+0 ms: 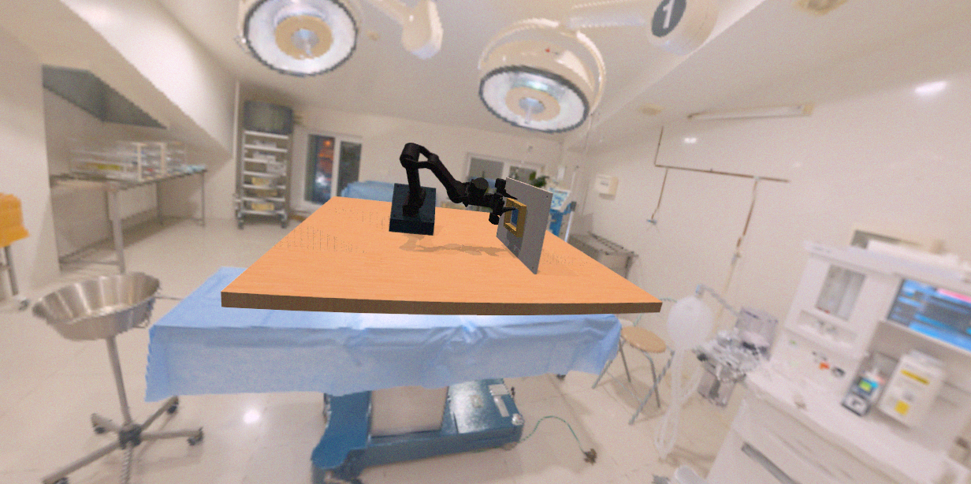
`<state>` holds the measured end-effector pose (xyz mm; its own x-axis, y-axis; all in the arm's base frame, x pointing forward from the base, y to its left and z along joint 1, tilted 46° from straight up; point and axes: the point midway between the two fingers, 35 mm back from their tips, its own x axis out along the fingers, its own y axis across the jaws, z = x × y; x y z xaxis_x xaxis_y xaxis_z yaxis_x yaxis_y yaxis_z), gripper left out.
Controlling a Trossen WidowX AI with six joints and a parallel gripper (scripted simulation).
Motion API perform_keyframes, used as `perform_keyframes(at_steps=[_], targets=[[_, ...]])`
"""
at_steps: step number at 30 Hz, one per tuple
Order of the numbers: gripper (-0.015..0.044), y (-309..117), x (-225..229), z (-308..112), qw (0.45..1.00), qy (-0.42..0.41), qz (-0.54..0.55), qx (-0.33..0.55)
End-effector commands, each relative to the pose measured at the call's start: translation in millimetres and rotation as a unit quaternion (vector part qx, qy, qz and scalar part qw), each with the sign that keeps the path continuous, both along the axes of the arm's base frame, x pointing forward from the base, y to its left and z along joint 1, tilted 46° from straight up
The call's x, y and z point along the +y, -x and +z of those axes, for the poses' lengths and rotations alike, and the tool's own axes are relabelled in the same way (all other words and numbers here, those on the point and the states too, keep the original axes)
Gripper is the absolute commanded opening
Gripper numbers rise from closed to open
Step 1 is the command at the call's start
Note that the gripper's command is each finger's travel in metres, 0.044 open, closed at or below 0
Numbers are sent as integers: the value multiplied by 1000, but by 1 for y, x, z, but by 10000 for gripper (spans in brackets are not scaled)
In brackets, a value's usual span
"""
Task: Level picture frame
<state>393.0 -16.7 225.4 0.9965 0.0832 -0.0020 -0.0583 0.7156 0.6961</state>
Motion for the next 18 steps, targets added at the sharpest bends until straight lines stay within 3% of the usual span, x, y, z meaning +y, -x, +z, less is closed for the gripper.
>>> perform_keyframes(at_steps=[1, 5, 14, 18], targets=[[260, 0, 0, 0, 1000, 1, 0, 0], [260, 6, -2, 1, 1000, 6, 0, 0], [260, 87, -13, 0, 998, 68, 7, -7], [260, 99, -13, -3, 997, 79, 8, -8]])
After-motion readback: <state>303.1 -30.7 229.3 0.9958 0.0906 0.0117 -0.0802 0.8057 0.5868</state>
